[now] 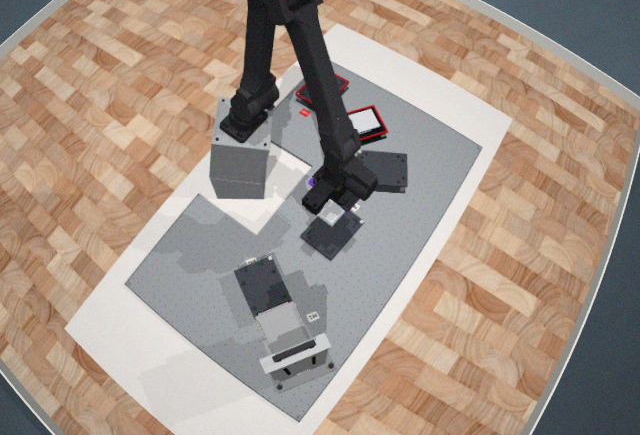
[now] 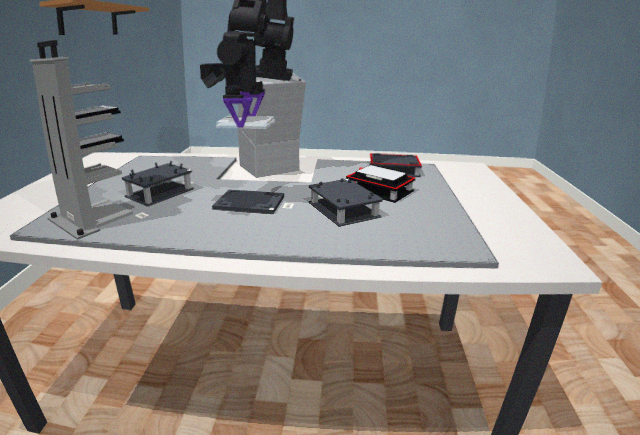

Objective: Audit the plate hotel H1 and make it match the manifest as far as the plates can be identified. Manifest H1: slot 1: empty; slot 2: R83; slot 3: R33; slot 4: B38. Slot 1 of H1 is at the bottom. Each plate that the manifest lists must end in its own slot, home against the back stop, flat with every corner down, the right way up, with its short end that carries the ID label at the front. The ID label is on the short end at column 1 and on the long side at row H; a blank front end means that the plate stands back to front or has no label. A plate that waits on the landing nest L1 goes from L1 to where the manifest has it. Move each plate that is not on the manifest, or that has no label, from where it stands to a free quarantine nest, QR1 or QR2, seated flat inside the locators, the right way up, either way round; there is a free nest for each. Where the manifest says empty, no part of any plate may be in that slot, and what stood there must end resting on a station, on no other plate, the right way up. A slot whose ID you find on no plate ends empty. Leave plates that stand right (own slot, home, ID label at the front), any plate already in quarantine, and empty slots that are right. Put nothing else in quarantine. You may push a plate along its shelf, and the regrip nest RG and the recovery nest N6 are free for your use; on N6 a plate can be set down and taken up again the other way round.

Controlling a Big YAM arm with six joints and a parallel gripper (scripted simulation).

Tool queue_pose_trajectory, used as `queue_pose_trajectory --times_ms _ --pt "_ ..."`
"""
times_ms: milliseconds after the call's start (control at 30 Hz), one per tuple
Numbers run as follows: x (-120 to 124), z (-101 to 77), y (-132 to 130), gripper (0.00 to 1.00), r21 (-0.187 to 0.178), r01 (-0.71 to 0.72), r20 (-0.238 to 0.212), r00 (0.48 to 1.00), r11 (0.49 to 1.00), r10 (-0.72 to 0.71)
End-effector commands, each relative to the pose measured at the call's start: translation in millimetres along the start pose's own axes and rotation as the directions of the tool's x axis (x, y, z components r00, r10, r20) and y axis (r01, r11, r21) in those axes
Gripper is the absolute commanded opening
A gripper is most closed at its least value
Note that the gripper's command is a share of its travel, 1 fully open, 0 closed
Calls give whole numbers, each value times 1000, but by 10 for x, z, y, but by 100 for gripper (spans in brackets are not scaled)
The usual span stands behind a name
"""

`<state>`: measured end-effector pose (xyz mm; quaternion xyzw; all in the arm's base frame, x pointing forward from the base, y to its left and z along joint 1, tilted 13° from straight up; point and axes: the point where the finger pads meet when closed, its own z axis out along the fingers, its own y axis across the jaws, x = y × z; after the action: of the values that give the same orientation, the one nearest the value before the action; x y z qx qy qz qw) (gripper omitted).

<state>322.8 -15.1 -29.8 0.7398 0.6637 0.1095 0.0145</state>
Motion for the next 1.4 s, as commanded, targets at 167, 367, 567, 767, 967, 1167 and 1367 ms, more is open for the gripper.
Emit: queue_pose_trajectory --times_ms 167,367,567,767,967,1167,1367 --pt "11 210 46 86 -14 -7 3 1000 1000 7" --pt "-10 313 57 86 -16 -12 4 1000 1000 12" --pt "-19 478 31 86 -13 -15 5 1000 1000 15" --pt "12 606 84 86 -20 -5 3 1000 1000 5" --pt "9 730 162 86 -32 -6 3 1000 999 6" --pt "-14 894 140 86 -29 -12 4 1000 1000 12" --pt "19 1008 132 86 -26 -4 2 1000 1000 4"
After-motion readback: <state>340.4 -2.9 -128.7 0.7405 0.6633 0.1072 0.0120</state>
